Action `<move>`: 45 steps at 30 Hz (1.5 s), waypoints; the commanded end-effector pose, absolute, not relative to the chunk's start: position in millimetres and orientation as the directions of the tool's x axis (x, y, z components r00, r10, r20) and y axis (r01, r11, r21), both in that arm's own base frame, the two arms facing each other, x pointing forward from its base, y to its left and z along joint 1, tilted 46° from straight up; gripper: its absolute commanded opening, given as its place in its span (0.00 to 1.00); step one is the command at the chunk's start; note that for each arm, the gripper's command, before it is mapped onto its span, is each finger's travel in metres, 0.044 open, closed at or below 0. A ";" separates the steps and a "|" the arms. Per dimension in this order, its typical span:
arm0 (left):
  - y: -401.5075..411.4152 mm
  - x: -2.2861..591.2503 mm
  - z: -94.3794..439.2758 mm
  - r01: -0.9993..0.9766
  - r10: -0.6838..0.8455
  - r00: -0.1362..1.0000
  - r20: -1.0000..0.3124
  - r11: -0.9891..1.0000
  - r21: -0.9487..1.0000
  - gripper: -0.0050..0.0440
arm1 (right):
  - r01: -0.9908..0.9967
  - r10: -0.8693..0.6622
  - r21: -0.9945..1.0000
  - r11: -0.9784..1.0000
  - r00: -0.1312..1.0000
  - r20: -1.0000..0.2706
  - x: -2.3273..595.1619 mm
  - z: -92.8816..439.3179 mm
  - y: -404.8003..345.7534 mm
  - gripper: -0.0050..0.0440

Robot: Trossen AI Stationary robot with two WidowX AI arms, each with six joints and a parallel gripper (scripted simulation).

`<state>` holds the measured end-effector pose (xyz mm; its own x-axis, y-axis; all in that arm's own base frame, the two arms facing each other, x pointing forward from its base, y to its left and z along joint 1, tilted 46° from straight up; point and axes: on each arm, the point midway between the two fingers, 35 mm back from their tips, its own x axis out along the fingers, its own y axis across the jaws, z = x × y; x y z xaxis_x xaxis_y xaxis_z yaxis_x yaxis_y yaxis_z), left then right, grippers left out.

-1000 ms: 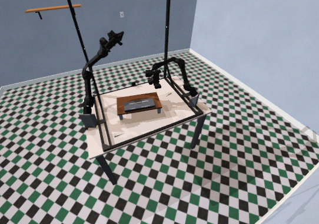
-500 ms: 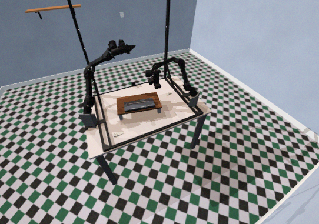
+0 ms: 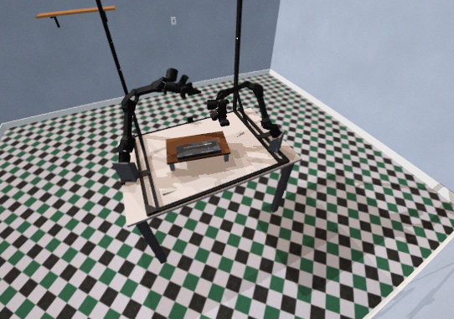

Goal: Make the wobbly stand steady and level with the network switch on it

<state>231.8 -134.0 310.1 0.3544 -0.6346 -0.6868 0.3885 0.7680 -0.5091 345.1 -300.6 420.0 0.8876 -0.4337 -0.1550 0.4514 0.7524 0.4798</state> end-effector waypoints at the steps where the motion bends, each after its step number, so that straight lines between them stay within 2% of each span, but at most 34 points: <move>1: -134.0 231.8 310.1 0.389 -0.635 0.354 -0.687 0.768 -0.509 0.10 | 0.488 -0.365 0.562 0.668 0.873 -0.324 351.7 358.5 -300.2 0.10; 7: -134.0 231.8 310.1 0.389 -0.635 0.354 -0.687 0.768 -0.509 0.10 | 0.581 -0.188 0.664 0.470 0.801 -0.568 347.3 264.0 -280.8 0.10; 14: -134.0 231.8 310.1 0.389 -0.635 0.354 -0.687 0.768 -0.509 0.10 | 0.594 -0.180 0.663 0.456 0.791 -0.584 346.7 258.2 -279.5 0.10; 19: -134.0 231.8 310.1 0.389 -0.635 0.354 -0.687 0.768 -0.509 0.10 | 0.698 0.016 0.671 0.250 0.690 -0.724 330.0 189.8 -248.7 0.10; 23: -134.0 231.8 310.1 0.389 -0.635 0.354 -0.687 0.768 -0.509 0.10 | 0.783 0.183 0.617 0.081 0.597 -0.781 311.0 146.4 -218.0 0.10; 24: -134.0 231.8 310.1 0.389 -0.635 0.354 -0.687 0.768 -0.509 0.10 | 0.803 0.225 0.595 0.040 0.573 -0.788 305.7 137.2 -209.8 0.10; 31: -134.0 231.8 310.1 0.389 -0.635 0.354 -0.687 0.768 -0.509 0.10 | 0.812 0.234 0.584 0.029 0.562 -0.793 304.7 136.3 -208.1 0.10; 36: -134.0 231.8 310.1 0.389 -0.635 0.354 -0.687 0.768 -0.509 0.10 | 0.893 0.445 0.419 -0.163 0.445 -0.777 276.2 101.2 -165.3 0.10; 41: -134.0 231.8 310.1 0.389 -0.635 0.354 -0.687 0.768 -0.509 0.10 | 0.933 0.631 0.186 -0.309 0.347 -0.693 247.6 83.1 -122.6 0.10; 45: -134.0 231.8 310.1 0.389 -0.635 0.354 -0.687 0.768 -0.509 0.10 | 0.933 0.634 0.182 -0.311 0.346 -0.692 247.6 83.1 -122.6 0.10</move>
